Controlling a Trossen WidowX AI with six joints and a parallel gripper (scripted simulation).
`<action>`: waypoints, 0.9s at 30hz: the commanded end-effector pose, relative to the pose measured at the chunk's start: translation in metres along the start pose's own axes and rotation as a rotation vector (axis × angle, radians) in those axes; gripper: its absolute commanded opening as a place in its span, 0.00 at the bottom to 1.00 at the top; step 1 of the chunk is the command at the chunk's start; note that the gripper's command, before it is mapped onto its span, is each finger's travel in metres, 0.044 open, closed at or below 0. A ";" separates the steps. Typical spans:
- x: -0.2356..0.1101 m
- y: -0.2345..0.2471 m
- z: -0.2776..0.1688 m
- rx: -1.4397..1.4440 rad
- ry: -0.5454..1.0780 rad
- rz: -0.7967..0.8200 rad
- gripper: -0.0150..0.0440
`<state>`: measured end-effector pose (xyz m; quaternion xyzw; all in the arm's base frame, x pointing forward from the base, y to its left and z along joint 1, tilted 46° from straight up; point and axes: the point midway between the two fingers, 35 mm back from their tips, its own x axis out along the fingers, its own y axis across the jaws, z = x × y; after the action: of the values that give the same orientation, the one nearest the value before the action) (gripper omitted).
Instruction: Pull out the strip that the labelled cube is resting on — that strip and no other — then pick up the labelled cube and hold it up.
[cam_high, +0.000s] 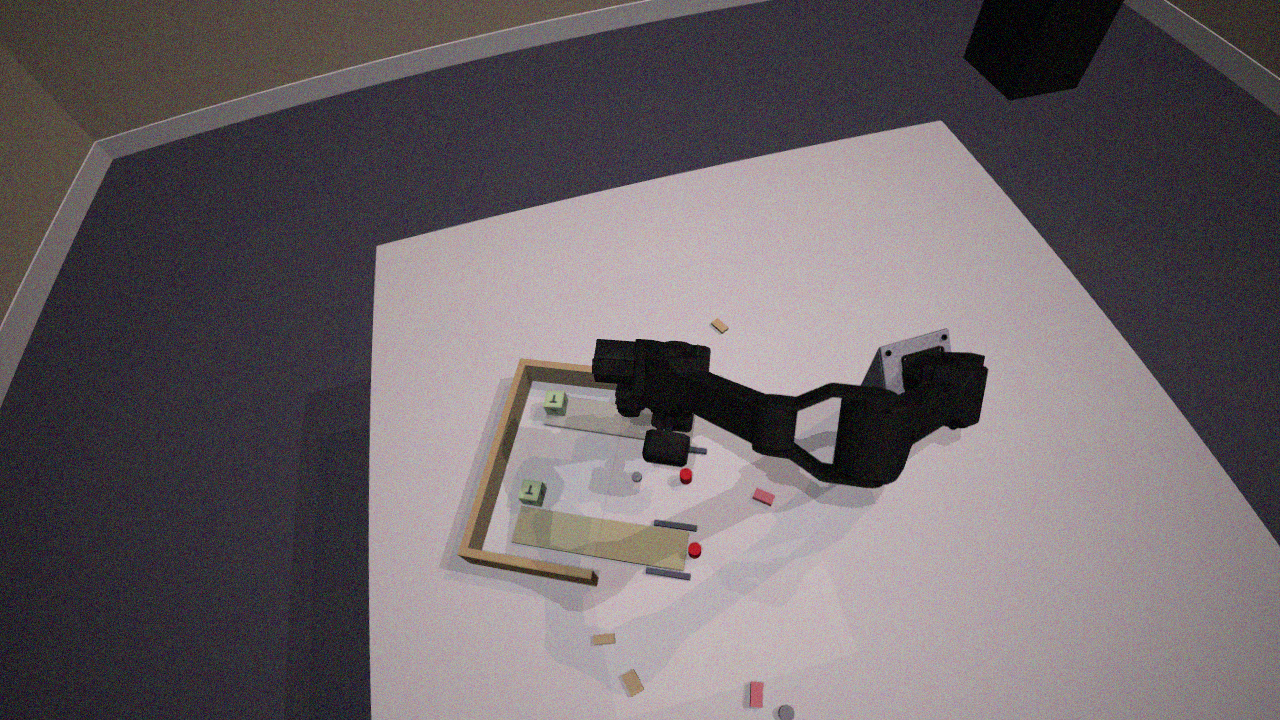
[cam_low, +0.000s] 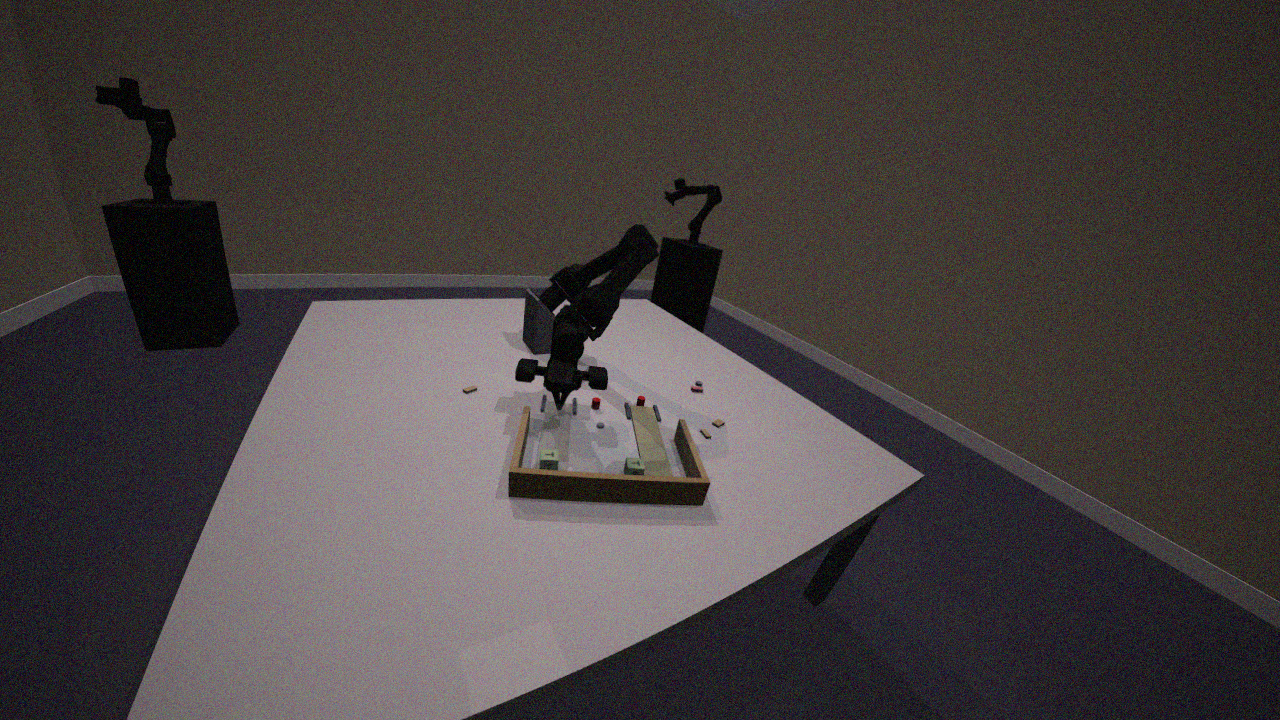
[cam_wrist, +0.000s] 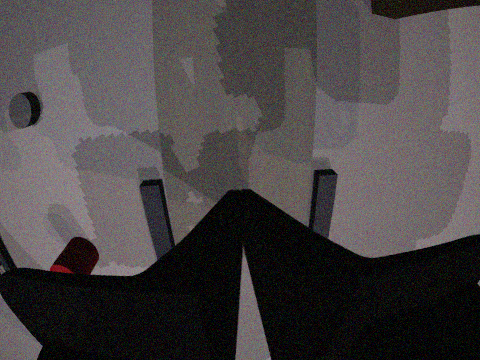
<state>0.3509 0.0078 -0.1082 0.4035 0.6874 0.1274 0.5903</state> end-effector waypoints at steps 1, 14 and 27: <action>0.005 -0.001 -0.013 0.008 0.018 0.000 0.25; 0.005 -0.001 -0.032 0.009 0.019 0.000 0.25; 0.006 -0.002 -0.052 0.010 0.020 0.000 0.25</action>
<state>0.3153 0.0187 -0.0985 0.4029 0.6859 0.1272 0.5925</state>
